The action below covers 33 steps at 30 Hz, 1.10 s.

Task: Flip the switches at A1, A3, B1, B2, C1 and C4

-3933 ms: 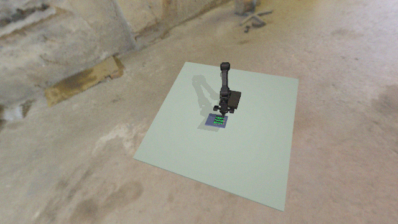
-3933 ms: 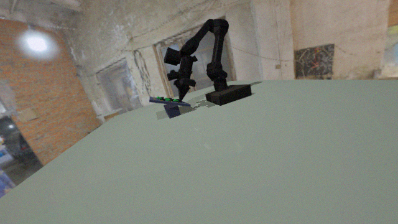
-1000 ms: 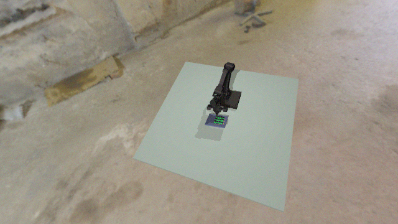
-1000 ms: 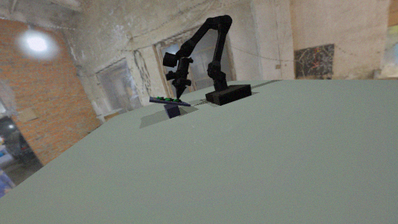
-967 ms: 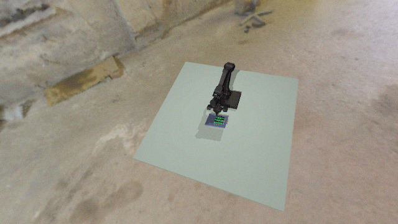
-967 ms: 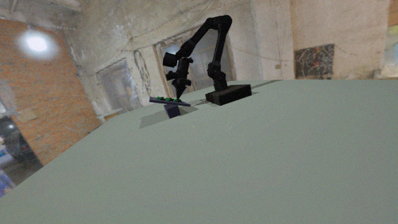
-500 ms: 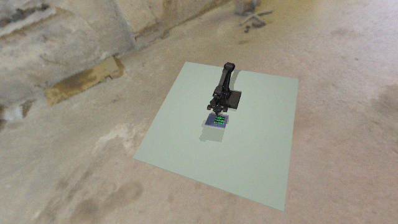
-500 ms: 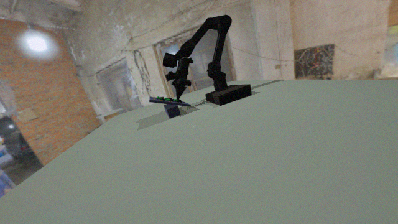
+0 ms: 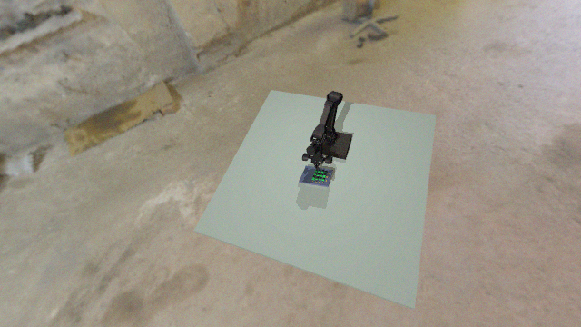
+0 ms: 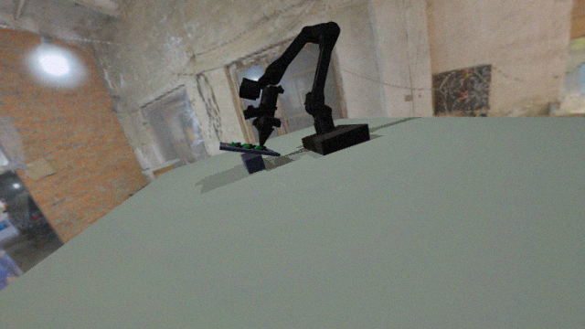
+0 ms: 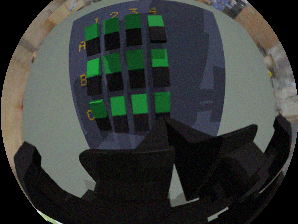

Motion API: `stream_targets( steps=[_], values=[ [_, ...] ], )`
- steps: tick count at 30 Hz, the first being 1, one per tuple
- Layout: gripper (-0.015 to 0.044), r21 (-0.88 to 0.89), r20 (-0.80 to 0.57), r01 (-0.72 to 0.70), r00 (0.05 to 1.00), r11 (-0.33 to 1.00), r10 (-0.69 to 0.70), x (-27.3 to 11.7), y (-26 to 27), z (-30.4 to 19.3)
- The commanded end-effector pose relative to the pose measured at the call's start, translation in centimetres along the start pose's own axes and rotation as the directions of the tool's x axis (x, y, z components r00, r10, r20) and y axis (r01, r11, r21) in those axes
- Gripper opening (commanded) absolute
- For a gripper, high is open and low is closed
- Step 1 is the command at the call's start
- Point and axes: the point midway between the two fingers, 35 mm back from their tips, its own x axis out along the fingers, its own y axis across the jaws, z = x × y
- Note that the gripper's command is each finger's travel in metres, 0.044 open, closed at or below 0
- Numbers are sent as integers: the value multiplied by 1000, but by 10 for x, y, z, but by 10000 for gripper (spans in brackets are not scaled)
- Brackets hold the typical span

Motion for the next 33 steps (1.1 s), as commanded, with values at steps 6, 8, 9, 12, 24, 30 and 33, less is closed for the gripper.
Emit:
stream_targets(
  steps=[6,8,9,12,24,30,33],
  values=[
    [0,3,-17,1,1000,1000,-1,-39,-1,4],
    [0,4,-26,2,1000,1000,-2,-61,0,3],
    [0,5,-27,2,1000,1000,-2,-64,0,3],
    [0,5,-27,2,1000,1000,-2,-64,0,3],
    [0,6,-24,-1,1000,1000,1,-70,30,53],
    [0,6,-24,-1,1000,1000,1,-70,30,53],
    [0,6,-24,-1,1000,1000,1,-70,30,53]
  ],
)
